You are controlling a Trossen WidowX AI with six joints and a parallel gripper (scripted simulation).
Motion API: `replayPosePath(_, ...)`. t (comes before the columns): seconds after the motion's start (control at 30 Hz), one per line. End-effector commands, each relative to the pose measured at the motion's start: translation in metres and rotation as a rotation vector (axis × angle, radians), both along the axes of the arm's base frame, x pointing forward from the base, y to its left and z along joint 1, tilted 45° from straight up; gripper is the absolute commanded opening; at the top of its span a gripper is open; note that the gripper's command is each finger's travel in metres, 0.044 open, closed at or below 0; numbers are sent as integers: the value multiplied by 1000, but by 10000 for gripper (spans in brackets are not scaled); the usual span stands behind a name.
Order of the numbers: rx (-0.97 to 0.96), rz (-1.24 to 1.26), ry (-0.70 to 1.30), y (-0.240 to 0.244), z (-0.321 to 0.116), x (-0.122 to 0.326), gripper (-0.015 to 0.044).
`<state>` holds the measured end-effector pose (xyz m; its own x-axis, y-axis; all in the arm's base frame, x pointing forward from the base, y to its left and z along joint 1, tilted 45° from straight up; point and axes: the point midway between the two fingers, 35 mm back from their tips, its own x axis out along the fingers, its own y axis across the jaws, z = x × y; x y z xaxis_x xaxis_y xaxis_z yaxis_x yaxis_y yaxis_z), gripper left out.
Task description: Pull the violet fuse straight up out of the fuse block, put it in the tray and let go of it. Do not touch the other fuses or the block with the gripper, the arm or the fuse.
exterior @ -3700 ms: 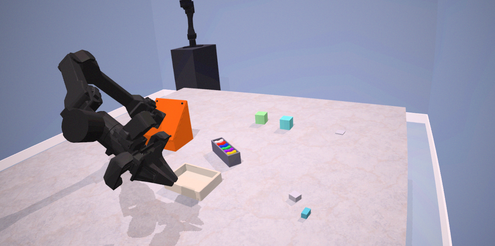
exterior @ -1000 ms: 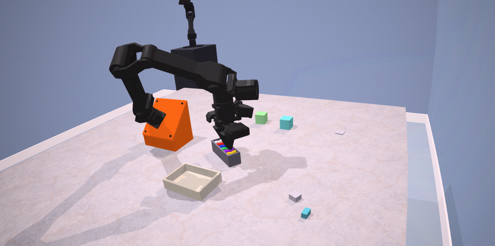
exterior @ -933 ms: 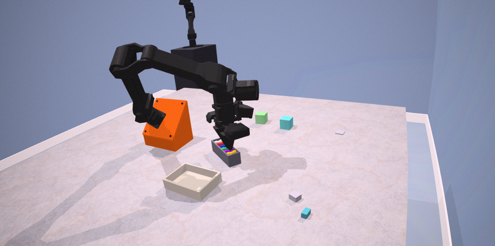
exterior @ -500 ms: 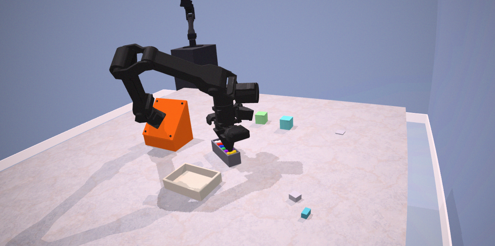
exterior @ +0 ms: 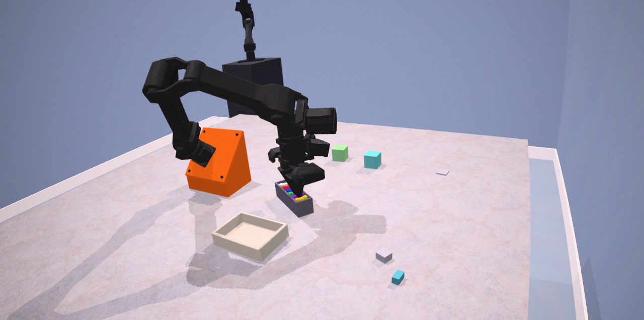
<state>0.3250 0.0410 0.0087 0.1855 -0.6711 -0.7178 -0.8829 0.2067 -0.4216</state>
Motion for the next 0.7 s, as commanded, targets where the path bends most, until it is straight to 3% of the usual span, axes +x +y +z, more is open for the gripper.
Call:
replayPosePath(0.0, 0, -1, 0, 0, 0, 0, 17)
replayPosePath(0.67, 0, 0, 1, 4, 5, -1, 0)
